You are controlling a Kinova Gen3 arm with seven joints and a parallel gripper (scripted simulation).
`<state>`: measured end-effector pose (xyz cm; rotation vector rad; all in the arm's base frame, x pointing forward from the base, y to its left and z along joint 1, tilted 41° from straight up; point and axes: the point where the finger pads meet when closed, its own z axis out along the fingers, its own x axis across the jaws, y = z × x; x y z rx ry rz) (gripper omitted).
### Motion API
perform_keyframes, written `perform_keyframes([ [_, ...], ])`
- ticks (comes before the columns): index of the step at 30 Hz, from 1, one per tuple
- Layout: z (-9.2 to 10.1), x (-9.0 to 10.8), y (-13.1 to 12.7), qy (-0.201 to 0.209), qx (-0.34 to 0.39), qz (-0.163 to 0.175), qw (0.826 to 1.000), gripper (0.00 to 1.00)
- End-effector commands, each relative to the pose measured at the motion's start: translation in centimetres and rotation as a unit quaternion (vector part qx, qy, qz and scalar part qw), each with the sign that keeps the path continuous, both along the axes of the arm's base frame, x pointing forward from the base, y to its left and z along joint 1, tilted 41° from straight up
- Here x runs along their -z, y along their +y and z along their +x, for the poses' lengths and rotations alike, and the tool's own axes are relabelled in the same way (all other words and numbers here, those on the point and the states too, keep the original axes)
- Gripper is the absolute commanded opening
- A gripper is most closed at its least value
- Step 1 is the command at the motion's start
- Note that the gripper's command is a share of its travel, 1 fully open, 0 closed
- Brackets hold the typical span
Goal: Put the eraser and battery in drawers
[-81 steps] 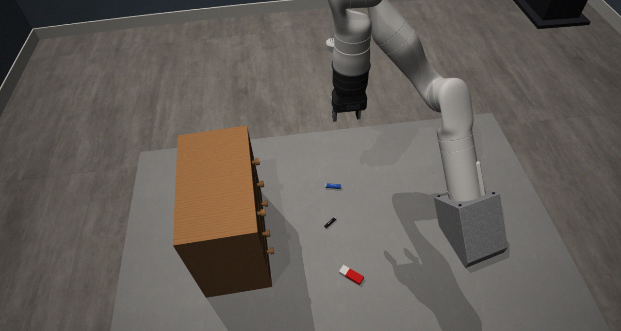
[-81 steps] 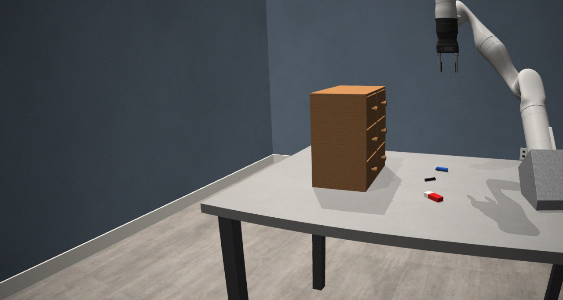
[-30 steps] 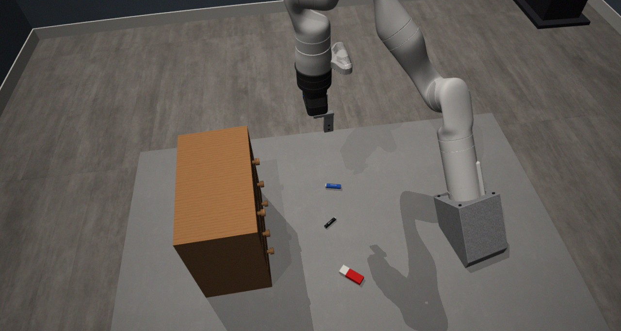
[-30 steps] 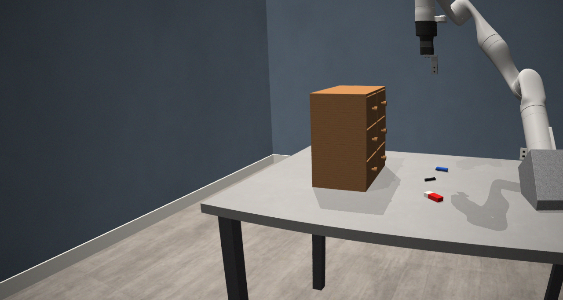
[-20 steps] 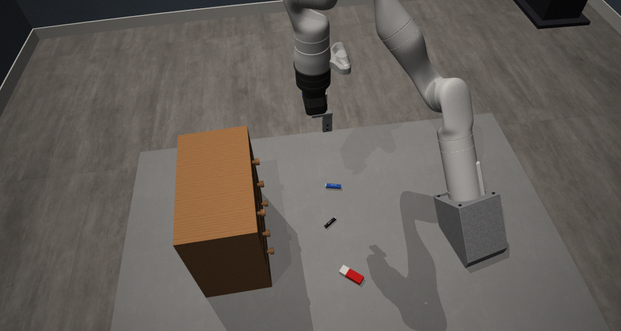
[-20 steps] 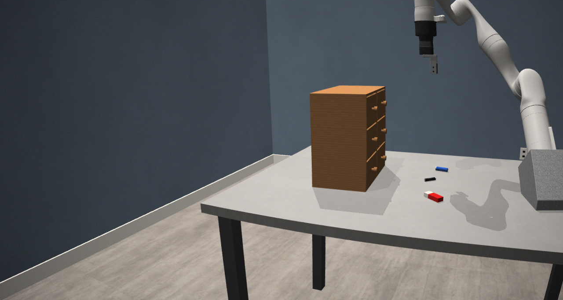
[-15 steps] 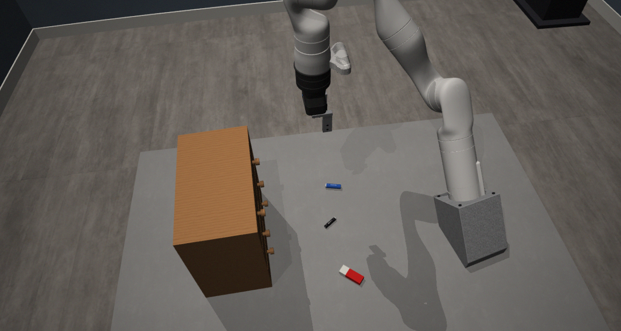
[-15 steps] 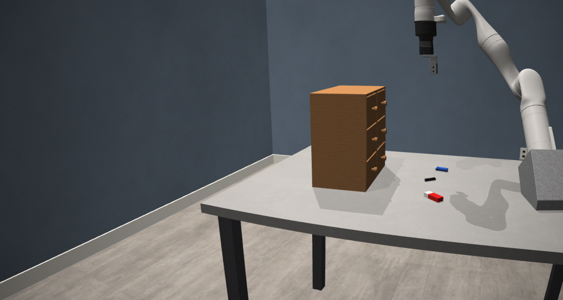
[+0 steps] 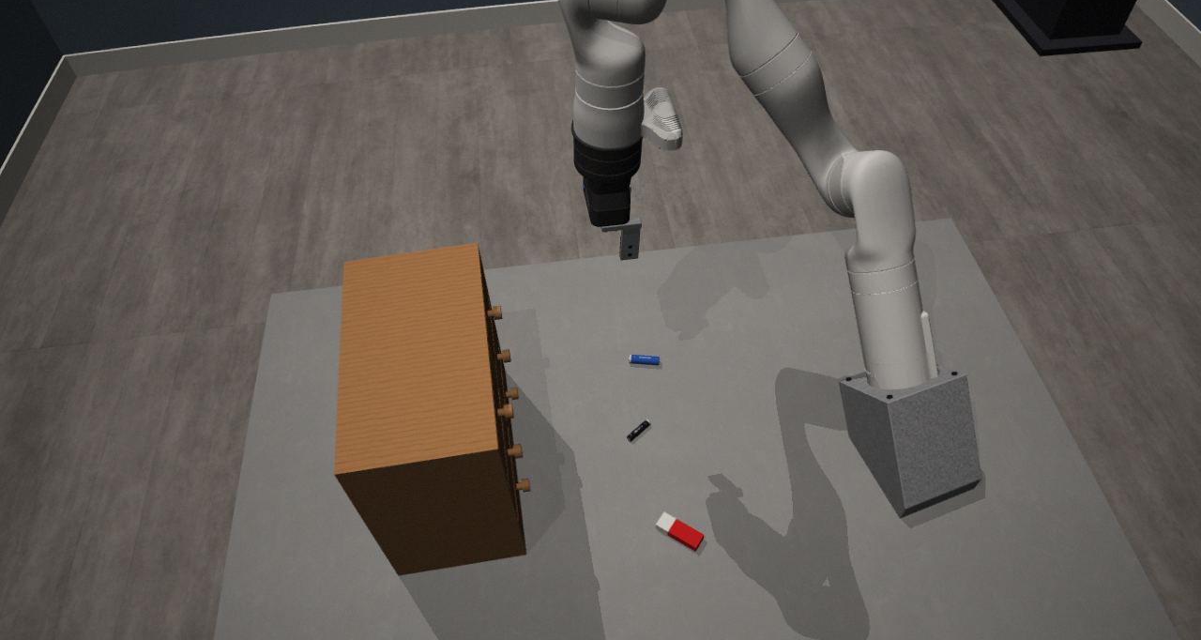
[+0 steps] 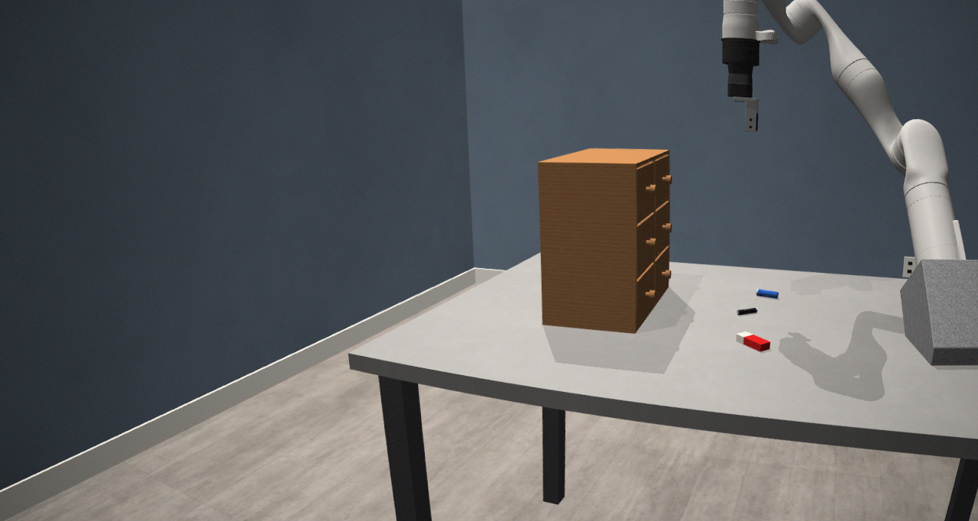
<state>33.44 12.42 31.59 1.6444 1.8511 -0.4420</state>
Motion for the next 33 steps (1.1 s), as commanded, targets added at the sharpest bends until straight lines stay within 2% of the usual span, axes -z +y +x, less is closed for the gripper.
perform_keyframes([
  [1, 0.1, 0.0, -0.1, -0.007, -0.005, 0.000, 1.000, 1.00],
  [17, 1.8, 1.3, -1.2, -0.073, -0.060, 0.003, 0.996, 1.00],
  [31, 4.2, 3.3, -2.6, -0.166, -0.138, 0.007, 0.976, 1.00],
  [33, 4.2, 3.3, -2.6, -0.166, -0.138, 0.007, 0.976, 1.00],
])
